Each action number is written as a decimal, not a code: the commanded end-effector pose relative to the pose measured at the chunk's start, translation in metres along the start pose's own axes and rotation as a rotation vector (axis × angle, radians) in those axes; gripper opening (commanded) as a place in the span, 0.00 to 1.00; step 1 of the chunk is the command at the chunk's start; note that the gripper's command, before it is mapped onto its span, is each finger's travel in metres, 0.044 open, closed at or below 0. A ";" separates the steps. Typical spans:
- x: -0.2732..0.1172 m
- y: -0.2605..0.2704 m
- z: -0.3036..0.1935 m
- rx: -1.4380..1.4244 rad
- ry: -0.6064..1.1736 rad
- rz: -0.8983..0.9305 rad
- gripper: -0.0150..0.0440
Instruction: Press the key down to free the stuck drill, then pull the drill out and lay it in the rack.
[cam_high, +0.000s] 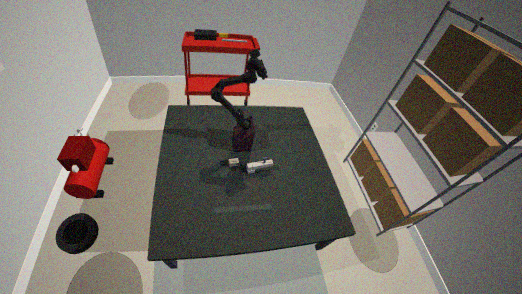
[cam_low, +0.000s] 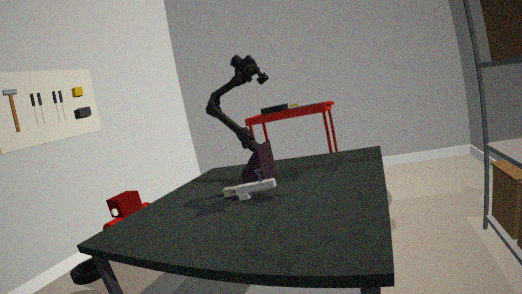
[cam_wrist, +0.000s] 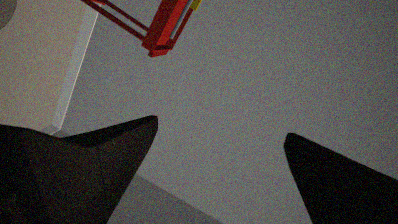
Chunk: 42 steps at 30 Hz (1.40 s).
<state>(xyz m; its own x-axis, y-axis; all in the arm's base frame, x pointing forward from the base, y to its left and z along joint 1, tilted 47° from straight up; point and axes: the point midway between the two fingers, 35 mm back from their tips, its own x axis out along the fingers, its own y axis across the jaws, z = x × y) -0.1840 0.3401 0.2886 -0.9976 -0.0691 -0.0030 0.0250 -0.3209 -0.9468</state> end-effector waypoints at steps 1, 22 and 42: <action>0.000 0.000 0.000 0.000 0.000 0.000 0.89; -0.081 0.042 -0.103 0.673 0.508 -0.184 0.25; -0.325 0.253 -0.127 1.970 1.544 -0.934 0.25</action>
<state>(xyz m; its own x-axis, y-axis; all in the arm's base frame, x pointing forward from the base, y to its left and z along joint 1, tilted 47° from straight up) 0.0987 0.4316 0.0459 -0.2829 0.6008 -0.7476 -0.9585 -0.2049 0.1980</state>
